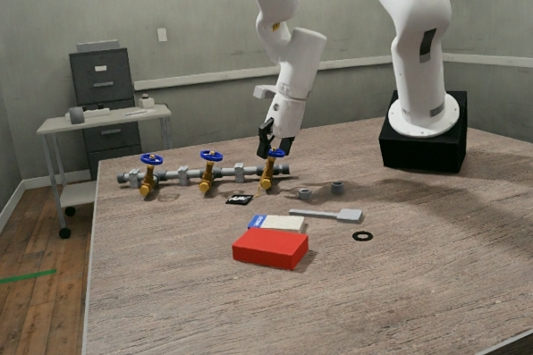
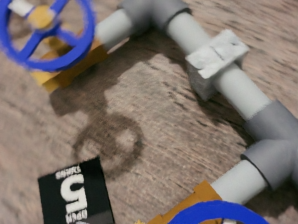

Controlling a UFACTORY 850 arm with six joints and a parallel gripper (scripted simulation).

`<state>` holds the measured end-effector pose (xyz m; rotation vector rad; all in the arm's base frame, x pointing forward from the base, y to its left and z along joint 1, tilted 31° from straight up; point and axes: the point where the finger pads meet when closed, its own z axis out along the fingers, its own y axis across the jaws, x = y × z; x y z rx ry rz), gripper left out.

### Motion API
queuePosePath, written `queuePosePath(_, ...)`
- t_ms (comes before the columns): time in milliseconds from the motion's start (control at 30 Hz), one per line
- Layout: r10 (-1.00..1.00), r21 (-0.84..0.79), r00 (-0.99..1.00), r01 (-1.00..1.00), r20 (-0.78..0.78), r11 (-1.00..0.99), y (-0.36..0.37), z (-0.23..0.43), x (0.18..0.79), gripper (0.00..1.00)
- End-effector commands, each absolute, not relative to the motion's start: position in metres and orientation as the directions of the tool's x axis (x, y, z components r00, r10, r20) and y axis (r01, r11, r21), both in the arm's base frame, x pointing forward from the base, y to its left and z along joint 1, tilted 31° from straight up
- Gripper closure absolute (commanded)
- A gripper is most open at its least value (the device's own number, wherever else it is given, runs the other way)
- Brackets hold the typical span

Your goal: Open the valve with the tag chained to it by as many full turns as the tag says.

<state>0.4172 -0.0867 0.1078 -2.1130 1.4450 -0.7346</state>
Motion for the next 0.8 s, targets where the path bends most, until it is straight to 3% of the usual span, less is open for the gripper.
queuePosePath(0,-0.990,-0.659,0.133,-0.749,-0.053,-0.065,-0.0870,0.1082,0.4175,0.00)
queuePosePath(133,-0.983,-0.636,0.024,-0.765,-0.183,0.100,-0.0870,0.1082,0.4175,0.00)
queuePosePath(433,-0.983,-0.636,0.024,-0.765,-0.183,0.100,-0.0870,0.1082,0.4175,0.00)
queuePosePath(467,-0.983,-0.636,0.024,-0.765,-0.183,0.100,-0.0870,0.1082,0.4175,1.00)
queuePosePath(767,-0.983,-0.636,0.024,-0.765,-0.183,0.100,-0.0870,0.1082,0.4175,1.00)
